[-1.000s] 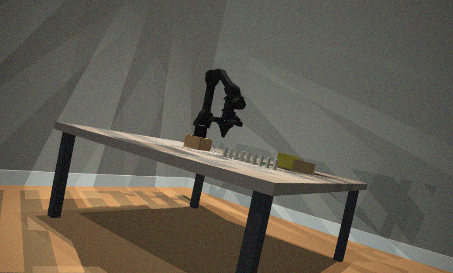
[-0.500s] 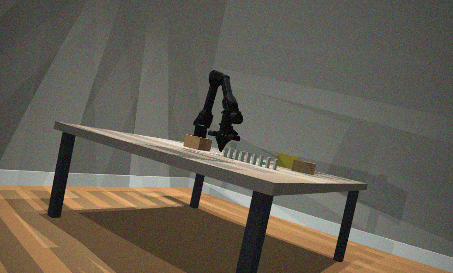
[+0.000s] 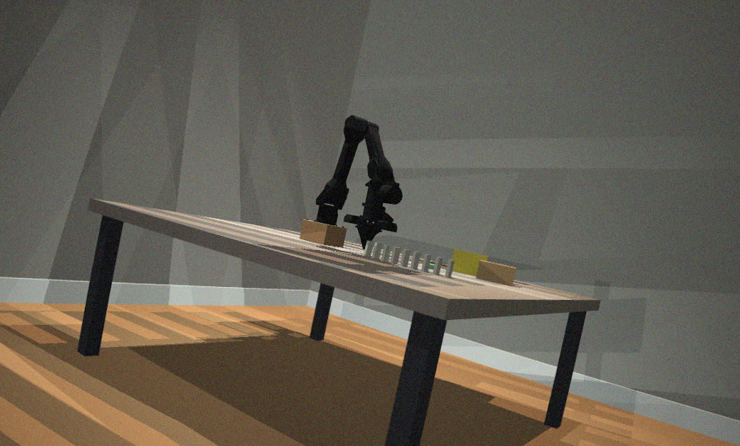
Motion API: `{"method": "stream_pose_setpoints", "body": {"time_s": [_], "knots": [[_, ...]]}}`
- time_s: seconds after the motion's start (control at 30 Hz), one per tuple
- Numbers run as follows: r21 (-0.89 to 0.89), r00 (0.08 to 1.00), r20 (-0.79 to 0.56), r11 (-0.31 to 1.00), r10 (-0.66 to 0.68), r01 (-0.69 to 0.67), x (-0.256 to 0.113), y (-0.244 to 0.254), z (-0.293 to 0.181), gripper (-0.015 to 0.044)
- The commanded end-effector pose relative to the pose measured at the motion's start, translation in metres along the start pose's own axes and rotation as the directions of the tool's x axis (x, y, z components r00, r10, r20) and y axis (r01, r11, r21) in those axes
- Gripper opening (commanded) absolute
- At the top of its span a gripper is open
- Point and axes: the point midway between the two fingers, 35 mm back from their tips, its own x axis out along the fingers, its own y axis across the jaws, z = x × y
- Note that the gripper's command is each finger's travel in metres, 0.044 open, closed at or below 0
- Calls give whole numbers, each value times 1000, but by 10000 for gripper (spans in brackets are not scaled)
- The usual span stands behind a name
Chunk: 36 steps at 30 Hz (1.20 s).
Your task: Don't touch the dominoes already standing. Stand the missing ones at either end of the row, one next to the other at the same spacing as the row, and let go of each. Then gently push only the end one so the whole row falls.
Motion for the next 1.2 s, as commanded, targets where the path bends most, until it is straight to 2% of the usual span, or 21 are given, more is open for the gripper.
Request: {"method": "stream_pose_setpoints", "body": {"time_s": [0.0, 0.2, 0.37, 0.43, 1.17], "knots": [[3, 1000, -1, 1000, 7, -7, 1, -6, 0, 0], [3, 1000, -1, 1000, 0, 0, -2, -10, -1, 0], [11, 1000, -4, 1000, 5, -5, -50, -31, -2, 0], [3, 1000, -2, 1000, 4, -4, -58, -34, -1, 0], [3, 1000, -2, 1000, 4, -4, -58, -34, -1, 0]]}}
